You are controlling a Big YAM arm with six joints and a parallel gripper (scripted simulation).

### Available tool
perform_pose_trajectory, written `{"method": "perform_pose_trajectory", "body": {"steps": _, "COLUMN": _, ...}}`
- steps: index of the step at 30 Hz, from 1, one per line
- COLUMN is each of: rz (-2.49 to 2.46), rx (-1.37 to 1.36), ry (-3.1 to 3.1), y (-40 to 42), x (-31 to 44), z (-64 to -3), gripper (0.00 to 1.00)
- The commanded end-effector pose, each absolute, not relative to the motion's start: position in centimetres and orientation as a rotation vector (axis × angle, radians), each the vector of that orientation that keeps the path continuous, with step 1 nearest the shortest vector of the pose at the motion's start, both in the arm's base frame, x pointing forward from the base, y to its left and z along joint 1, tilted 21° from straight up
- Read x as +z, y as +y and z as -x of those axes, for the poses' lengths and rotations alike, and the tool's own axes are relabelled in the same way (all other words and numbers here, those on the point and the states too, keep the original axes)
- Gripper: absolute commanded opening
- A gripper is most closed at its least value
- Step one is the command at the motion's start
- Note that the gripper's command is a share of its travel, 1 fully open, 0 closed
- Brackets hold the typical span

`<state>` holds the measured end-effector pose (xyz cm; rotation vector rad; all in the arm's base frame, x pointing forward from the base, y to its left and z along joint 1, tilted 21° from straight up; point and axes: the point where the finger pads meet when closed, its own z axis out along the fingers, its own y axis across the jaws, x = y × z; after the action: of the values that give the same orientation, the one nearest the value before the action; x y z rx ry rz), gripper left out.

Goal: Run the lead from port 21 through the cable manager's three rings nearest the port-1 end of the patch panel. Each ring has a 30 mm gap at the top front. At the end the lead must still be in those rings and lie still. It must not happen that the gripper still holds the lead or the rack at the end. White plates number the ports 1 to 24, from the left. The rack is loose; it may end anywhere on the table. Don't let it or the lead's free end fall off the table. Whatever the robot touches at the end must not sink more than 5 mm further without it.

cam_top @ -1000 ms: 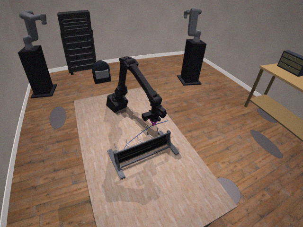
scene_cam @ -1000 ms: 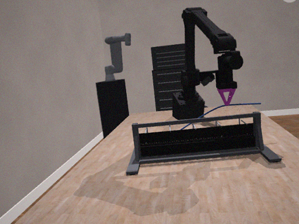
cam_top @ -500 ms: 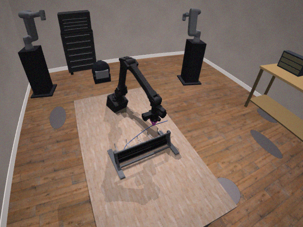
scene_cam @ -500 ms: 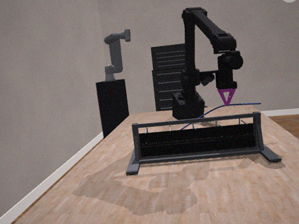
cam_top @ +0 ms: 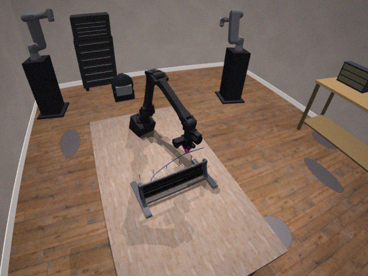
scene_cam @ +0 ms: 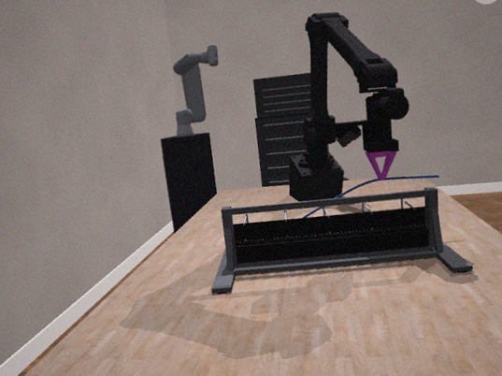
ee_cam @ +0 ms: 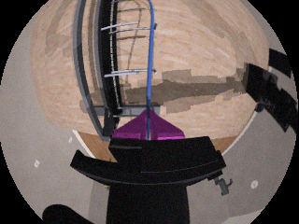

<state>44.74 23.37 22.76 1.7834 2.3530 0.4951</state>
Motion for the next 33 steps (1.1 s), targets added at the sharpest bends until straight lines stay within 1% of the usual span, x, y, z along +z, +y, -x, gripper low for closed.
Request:
{"method": "perform_pose_trajectory", "body": {"steps": 1, "rz": -1.765, "rx": 0.569, "ry": 2.32, "y": 24.5, "x": 24.5, "z": -46.3, "gripper": 0.0}}
{"method": "perform_pose_trajectory", "body": {"steps": 4, "rz": -1.776, "rx": 0.532, "ry": 2.336, "y": 24.0, "x": 22.7, "z": -45.4, "gripper": 0.0}}
{"method": "perform_pose_trajectory", "body": {"steps": 8, "rz": -1.779, "rx": 0.52, "ry": 2.342, "y": 24.2, "x": 21.7, "z": -45.7, "gripper": 0.0}}
{"method": "perform_pose_trajectory", "body": {"steps": 12, "rz": -1.779, "rx": 0.52, "ry": 2.342, "y": 24.3, "x": 21.3, "z": -45.8, "gripper": 0.0}}
{"method": "perform_pose_trajectory", "body": {"steps": 13, "rz": -1.769, "rx": 0.552, "ry": 2.329, "y": 24.2, "x": 22.4, "z": -45.7, "gripper": 0.0}}
{"method": "perform_pose_trajectory", "body": {"steps": 15, "rz": -1.779, "rx": 0.52, "ry": 2.342, "y": 24.4, "x": 20.8, "z": -46.0, "gripper": 0.0}}
{"method": "perform_pose_trajectory", "body": {"steps": 24, "rz": -1.778, "rx": 0.52, "ry": 2.343, "y": 24.7, "x": 19.0, "z": -46.5, "gripper": 0.0}}
{"method": "perform_pose_trajectory", "body": {"steps": 29, "rz": -1.776, "rx": 0.525, "ry": 2.341, "y": 24.9, "x": 18.7, "z": -46.7, "gripper": 0.0}}
{"method": "perform_pose_trajectory", "body": {"steps": 30, "rz": -1.766, "rx": 0.559, "ry": 2.327, "y": 24.8, "x": 19.8, "z": -46.6, "gripper": 0.0}}
{"method": "perform_pose_trajectory", "body": {"steps": 33, "rz": -1.778, "rx": 0.519, "ry": 2.343, "y": 25.0, "x": 17.7, "z": -47.0, "gripper": 0.0}}
